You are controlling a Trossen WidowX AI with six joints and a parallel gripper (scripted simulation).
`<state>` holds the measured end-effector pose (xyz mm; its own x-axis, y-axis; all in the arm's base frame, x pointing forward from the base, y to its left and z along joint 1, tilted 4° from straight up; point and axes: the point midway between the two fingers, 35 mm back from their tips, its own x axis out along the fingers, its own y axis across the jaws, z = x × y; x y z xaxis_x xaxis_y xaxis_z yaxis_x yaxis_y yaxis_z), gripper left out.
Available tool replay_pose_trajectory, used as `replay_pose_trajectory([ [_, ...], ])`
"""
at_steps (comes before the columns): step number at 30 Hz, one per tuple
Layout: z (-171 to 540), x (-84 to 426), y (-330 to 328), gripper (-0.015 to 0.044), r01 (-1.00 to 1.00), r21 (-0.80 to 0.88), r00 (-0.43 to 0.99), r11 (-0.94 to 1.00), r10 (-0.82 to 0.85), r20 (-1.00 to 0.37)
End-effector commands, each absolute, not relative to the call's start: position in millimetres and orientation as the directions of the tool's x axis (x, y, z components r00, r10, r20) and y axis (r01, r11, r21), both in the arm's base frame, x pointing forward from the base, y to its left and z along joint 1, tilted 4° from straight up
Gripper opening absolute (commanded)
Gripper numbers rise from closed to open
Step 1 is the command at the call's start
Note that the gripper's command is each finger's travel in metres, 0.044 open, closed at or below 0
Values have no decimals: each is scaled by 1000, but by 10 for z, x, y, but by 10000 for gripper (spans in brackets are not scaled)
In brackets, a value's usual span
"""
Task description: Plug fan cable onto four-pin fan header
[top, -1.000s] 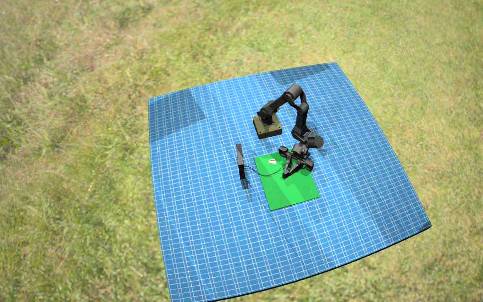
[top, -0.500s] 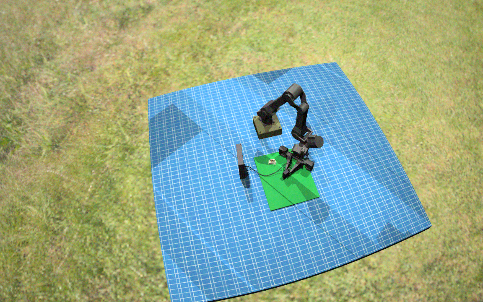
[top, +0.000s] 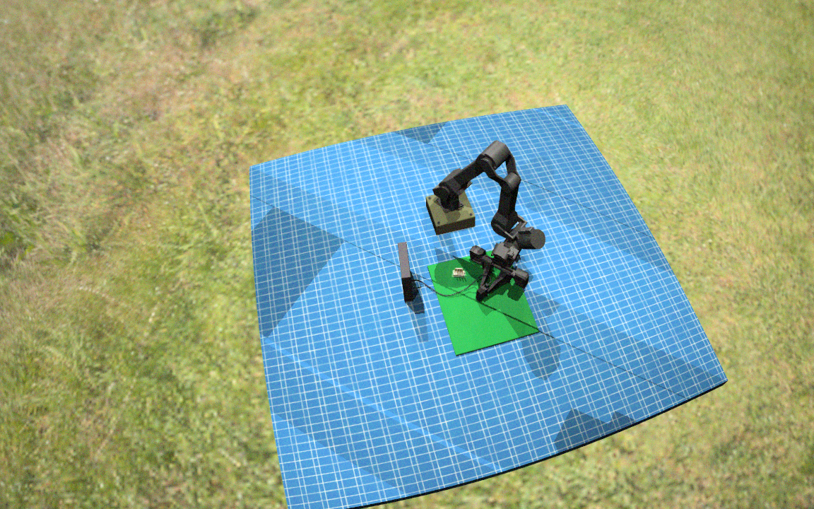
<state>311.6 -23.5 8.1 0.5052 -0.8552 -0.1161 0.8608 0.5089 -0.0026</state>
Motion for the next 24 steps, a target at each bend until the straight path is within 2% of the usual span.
replay_pose_trajectory([
  [1, 83, 3116, -235, 0, 861, -3, 505, 509, -855, -116],
  [10, 83, 3116, -235, 0, 861, -3, 505, 509, -855, -116],
  [15, 81, 3116, -234, 131, 861, -3, 505, 509, -855, -116],
  [24, 81, 3116, -234, 140, 861, -3, 505, 509, -855, -116],
])
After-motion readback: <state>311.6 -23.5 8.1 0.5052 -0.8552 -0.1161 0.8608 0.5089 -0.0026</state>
